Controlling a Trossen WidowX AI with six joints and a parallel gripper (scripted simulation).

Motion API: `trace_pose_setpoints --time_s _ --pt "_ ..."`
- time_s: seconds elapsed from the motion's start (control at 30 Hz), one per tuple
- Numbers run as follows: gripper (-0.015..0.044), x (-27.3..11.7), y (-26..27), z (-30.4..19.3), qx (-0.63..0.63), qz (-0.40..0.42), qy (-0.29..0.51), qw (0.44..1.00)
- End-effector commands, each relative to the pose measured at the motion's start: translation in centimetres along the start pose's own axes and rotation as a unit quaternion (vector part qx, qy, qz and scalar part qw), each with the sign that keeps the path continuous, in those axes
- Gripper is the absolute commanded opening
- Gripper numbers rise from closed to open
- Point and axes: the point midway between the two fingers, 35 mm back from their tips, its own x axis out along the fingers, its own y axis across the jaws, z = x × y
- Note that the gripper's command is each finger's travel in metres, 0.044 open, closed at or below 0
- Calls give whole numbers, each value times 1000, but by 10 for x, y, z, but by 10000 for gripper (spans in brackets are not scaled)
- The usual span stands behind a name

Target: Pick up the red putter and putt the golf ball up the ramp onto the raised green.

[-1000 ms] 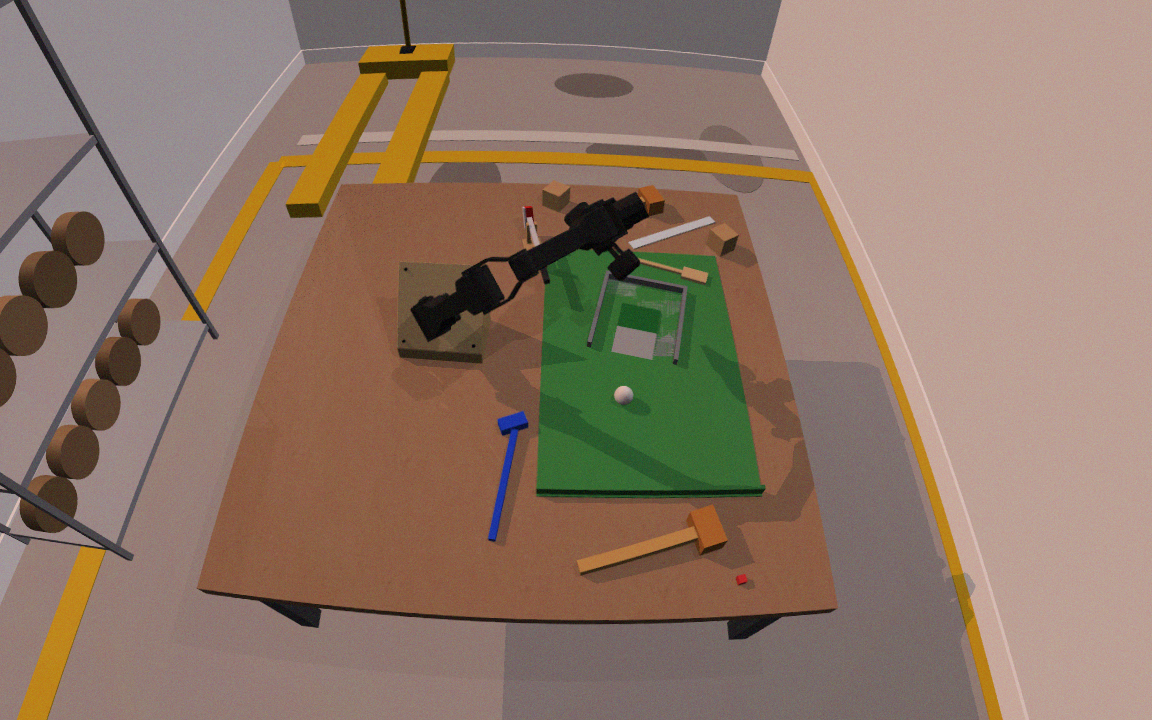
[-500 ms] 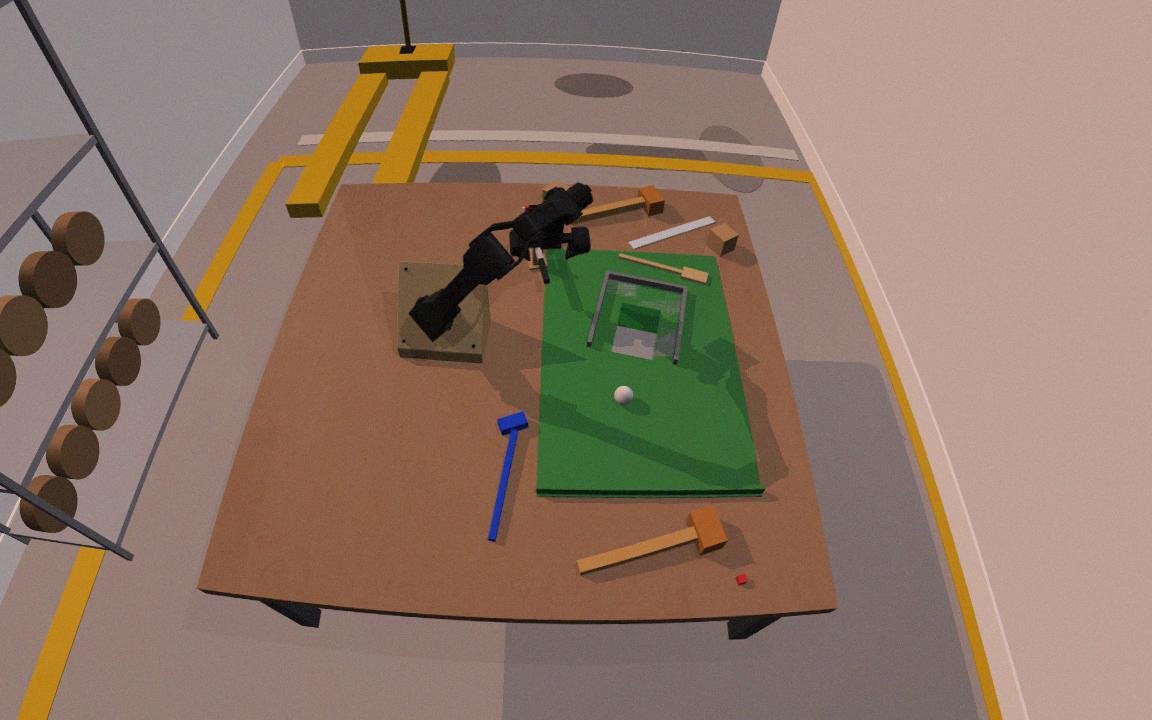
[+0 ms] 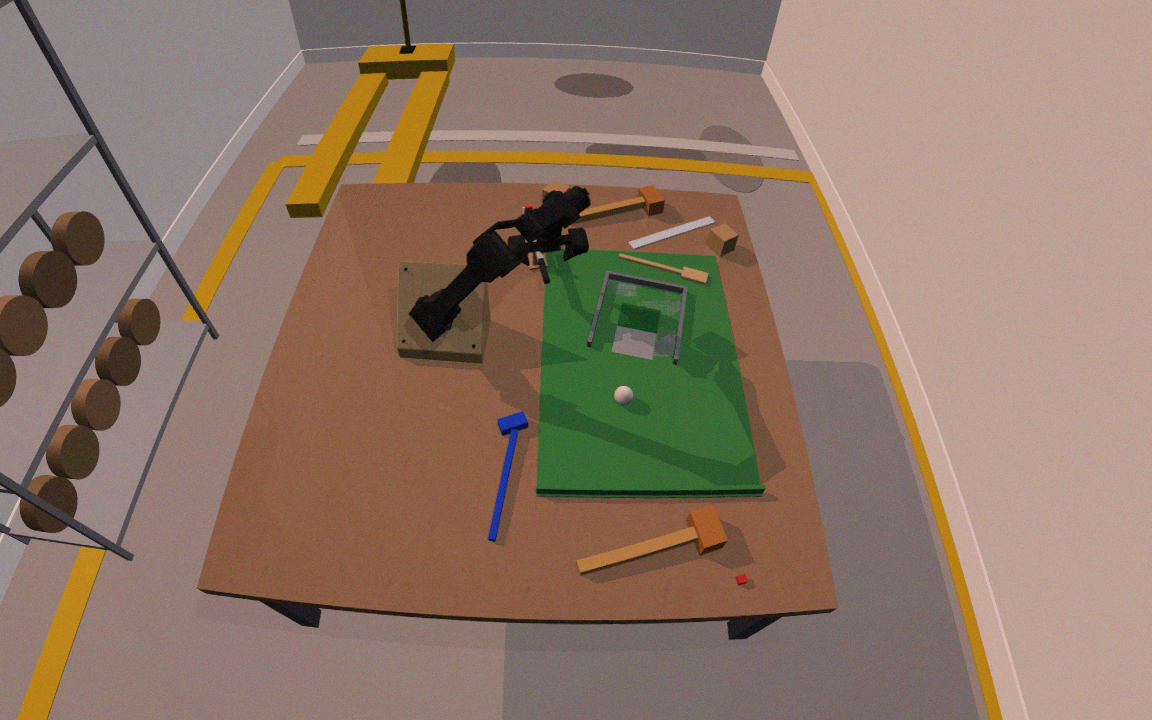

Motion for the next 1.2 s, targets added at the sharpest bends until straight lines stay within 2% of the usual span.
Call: trace_pose_setpoints --time_s 0.0,0.23,0.43,1.17 --pt "440 17 5 -5 -6 9 8 1000" --pt "440 17 5 -4 -6 9 8 1000" --pt "440 40 6 -11 -5 9 9 1000" --pt "440 57 6 -16 -5 9 9 1000"
